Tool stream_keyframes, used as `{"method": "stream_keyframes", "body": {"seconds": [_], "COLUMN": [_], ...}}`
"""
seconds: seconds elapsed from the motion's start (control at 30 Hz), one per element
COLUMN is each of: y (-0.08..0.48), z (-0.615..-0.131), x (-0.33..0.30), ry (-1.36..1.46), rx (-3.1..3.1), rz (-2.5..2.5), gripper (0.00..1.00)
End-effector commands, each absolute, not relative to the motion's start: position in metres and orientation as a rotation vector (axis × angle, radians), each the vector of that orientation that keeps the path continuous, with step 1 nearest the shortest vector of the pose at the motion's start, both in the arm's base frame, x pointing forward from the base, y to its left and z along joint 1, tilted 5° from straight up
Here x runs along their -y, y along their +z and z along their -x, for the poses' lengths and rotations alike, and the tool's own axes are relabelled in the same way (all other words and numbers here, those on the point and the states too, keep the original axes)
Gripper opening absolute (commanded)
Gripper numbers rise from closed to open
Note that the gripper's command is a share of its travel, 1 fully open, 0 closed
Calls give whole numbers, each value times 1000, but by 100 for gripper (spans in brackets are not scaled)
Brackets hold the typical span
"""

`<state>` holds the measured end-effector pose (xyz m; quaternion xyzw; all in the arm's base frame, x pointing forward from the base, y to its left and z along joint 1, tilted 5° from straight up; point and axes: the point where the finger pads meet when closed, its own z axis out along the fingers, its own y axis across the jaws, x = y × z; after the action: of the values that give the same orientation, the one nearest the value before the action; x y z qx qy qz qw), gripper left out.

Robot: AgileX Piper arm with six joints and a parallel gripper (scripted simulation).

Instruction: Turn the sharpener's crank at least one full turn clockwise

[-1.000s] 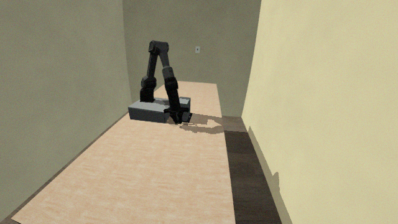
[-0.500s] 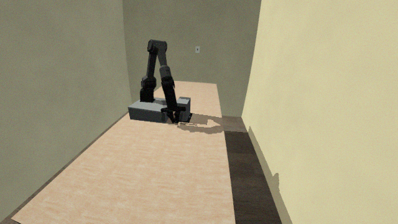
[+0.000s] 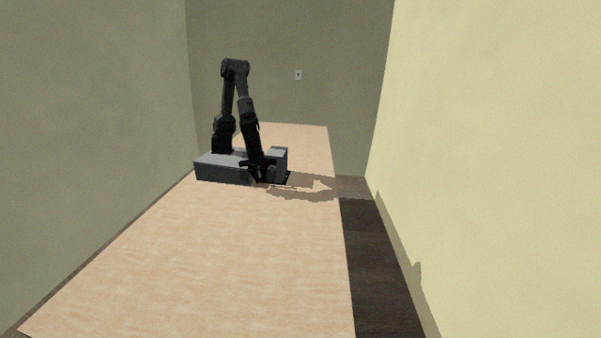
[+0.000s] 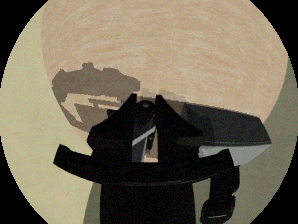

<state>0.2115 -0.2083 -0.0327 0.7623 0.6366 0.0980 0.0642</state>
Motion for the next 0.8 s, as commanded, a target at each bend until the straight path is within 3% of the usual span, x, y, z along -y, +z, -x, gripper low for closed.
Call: {"method": "stream_keyframes", "body": {"seconds": [0.0,0.77], "y": [-30,-8], "z": [-209,-194], "x": [208,208], "ry": [296,295], "rx": [-1923,-1919], "rz": [-2300,-2300], "gripper": [20,20]}}
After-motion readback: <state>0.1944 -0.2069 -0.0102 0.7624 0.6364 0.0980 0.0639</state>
